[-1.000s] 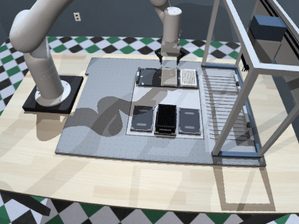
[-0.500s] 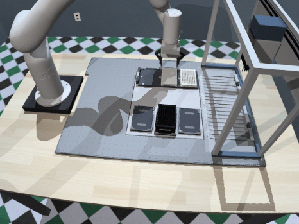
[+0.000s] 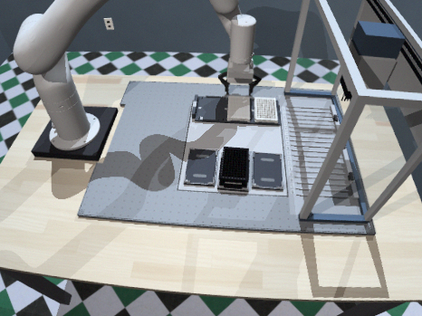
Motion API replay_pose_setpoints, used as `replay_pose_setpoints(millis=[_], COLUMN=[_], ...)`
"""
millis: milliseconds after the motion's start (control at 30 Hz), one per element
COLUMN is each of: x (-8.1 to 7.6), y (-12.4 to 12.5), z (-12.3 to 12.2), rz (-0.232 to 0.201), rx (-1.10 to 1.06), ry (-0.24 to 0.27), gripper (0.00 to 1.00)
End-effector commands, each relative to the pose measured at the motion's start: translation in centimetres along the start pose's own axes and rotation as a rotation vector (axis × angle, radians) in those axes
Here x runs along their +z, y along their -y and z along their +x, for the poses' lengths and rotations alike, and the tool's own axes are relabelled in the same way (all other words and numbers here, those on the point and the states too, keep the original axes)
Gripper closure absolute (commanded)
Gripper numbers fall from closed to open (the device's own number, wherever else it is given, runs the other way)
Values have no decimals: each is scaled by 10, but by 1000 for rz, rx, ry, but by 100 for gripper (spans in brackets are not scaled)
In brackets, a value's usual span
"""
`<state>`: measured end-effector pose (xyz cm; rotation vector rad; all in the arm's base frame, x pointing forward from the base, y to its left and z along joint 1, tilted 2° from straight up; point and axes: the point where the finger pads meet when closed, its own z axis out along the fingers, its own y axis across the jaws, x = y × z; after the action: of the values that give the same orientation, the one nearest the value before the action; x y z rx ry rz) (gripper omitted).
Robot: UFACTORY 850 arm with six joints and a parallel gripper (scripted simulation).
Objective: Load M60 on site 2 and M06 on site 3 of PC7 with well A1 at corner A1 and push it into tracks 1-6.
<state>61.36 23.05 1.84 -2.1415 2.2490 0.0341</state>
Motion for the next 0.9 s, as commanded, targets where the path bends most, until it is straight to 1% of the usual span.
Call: replay_pose_setpoints(millis=[0,333,867], x=[1,1,1], y=[1,1,1], z=[0,0,7], rz=[2,2,2], rx=[0,0,0], ry=[1,1,1], gripper=[0,0,0])
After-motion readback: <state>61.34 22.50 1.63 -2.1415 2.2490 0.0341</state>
